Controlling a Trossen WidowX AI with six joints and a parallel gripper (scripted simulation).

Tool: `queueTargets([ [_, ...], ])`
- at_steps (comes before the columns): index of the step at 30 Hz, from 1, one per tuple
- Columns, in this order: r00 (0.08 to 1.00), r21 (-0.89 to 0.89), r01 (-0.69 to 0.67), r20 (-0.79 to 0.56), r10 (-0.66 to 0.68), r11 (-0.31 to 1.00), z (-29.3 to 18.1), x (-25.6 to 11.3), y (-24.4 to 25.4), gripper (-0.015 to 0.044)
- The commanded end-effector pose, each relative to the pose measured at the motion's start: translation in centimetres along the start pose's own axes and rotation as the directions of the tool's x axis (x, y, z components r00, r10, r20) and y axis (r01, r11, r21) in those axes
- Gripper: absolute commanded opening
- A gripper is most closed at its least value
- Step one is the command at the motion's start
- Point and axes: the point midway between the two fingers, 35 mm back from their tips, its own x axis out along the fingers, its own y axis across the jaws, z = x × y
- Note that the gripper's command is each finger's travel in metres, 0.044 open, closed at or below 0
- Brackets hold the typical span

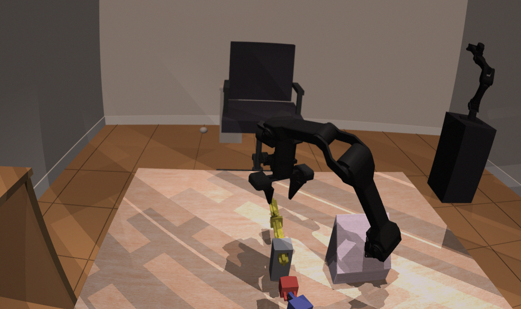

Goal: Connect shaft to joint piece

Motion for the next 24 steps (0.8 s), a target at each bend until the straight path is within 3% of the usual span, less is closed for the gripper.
queueTargets([
  [1,1.000,-0.119,0.006,0.002,-0.006,0.993,0.1,-0.8,0.0,0.0420],
  [2,1.000,-0.153,0.006,0.002,-0.006,0.988,0.1,-1.0,0.0,0.0440],
  [12,1.000,-0.481,0.007,0.005,-0.005,0.877,0.1,-3.4,0.0,0.0440],
  [24,1.000,-0.795,0.009,0.008,-0.004,0.606,-0.2,-6.3,-0.2,0.0440],
])
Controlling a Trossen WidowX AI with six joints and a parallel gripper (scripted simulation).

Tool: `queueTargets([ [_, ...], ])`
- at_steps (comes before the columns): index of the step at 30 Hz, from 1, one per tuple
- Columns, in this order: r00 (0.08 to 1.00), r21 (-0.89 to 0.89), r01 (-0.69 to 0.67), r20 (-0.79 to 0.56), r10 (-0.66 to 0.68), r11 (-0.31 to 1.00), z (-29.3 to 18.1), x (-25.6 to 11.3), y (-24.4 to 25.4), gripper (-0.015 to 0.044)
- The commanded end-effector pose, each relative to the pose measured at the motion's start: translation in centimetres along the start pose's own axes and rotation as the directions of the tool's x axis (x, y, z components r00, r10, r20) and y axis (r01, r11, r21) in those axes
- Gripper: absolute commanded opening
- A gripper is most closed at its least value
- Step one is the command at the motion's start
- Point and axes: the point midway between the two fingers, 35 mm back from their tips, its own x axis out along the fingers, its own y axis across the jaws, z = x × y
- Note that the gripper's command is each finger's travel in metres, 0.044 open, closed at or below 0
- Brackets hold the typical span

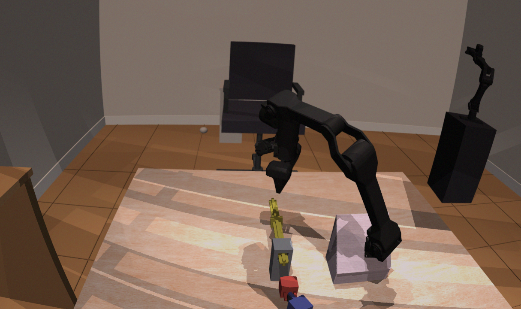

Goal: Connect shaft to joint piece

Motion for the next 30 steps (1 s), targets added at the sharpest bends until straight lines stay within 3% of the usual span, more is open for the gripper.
queueTargets([
  [1,1.000,-0.113,0.004,-0.003,-0.005,0.994,-0.1,-0.8,0.0,0.0440],
  [8,1.000,-0.115,0.000,-0.003,-0.001,0.993,-0.1,-0.8,0.3,0.0440],
  [19,0.998,0.231,-0.060,-0.017,0.066,0.971,-0.7,0.5,5.7,0.0440],
  [30,0.990,0.560,-0.089,-0.039,0.134,0.823,-2.0,2.1,10.9,0.0440],
])
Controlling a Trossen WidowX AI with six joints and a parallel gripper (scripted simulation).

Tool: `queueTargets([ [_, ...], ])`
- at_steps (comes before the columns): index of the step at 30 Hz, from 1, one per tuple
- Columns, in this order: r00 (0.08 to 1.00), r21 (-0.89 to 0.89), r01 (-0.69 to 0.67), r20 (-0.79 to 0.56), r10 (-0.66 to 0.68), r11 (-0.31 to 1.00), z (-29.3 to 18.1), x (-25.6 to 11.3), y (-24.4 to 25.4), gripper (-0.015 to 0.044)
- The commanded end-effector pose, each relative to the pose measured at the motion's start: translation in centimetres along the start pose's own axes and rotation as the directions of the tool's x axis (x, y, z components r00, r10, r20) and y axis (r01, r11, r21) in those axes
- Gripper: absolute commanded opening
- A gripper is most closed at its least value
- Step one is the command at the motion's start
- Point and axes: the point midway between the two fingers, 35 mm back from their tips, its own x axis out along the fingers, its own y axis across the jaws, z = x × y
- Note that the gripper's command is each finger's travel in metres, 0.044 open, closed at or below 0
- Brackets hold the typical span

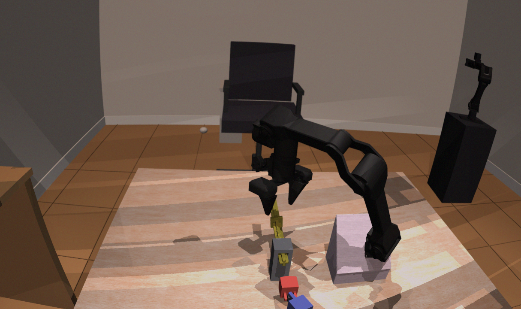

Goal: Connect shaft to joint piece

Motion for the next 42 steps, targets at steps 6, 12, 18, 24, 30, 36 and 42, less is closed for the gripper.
queueTargets([
  [6,0.998,0.283,-0.025,-0.048,0.040,0.959,-3.1,1.8,2.6,0.0440],
  [12,0.995,0.469,-0.020,-0.080,0.065,0.883,-5.3,3.0,4.1,0.0440],
  [18,0.990,0.632,0.003,-0.112,0.087,0.775,-7.5,4.2,5.3,0.0440],
  [24,0.989,0.649,0.007,-0.116,0.090,0.761,-7.8,4.3,5.5,0.0440],
  [30,0.990,0.632,0.003,-0.113,0.087,0.775,-7.5,4.3,5.3,0.0440],
  [36,0.994,0.468,-0.019,-0.087,0.067,0.883,-5.1,3.8,4.1,0.0440],
  [42,0.997,0.278,-0.032,-0.054,0.050,0.960,-2.6,3.3,2.5,0.0440],
])
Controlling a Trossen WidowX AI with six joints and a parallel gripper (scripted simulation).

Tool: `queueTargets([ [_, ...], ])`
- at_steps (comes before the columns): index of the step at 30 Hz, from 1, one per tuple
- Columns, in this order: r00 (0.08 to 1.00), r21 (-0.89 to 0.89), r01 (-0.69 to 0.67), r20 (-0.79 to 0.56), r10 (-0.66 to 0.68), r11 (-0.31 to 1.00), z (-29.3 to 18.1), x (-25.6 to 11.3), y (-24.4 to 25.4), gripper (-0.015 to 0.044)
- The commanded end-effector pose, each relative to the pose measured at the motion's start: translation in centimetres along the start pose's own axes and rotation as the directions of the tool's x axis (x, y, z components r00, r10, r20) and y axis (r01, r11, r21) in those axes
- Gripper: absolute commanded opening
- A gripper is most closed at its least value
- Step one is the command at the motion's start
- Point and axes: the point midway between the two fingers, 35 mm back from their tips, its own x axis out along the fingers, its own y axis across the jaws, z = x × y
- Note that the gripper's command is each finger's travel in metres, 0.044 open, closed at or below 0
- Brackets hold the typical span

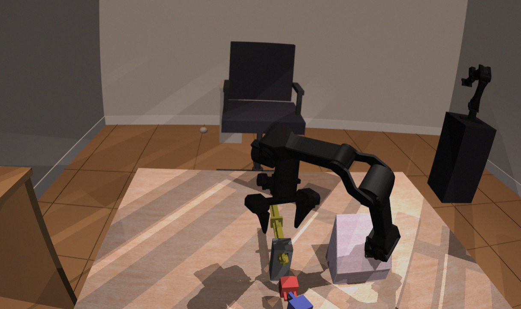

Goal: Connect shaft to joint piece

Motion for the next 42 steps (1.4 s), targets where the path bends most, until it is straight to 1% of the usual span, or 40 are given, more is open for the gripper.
queueTargets([
  [1,1.000,-0.115,0.011,0.021,-0.009,0.993,1.7,-0.4,-0.4,0.0440],
  [8,0.998,-0.347,0.043,0.059,-0.024,0.937,5.0,-1.2,-1.3,0.0440],
  [15,0.995,-0.555,0.087,0.094,-0.042,0.827,8.2,-1.9,-2.6,0.0440],
  [25,0.987,-0.791,0.156,0.142,-0.069,0.591,12.8,-2.8,-4.8,0.0440],
  [32,0.981,-0.902,0.196,0.174,-0.090,0.385,15.9,-3.3,-6.7,0.0440],
  [34,0.979,-0.917,0.202,0.180,-0.094,0.344,16.5,-3.3,-7.1,0.0440],
  [39,0.979,-0.919,0.203,0.181,-0.095,0.339,16.5,-3.4,-7.1,0.0440],
  [42,0.979,-0.900,0.204,0.180,-0.097,0.385,16.6,-3.1,-7.1,0.0440],
])
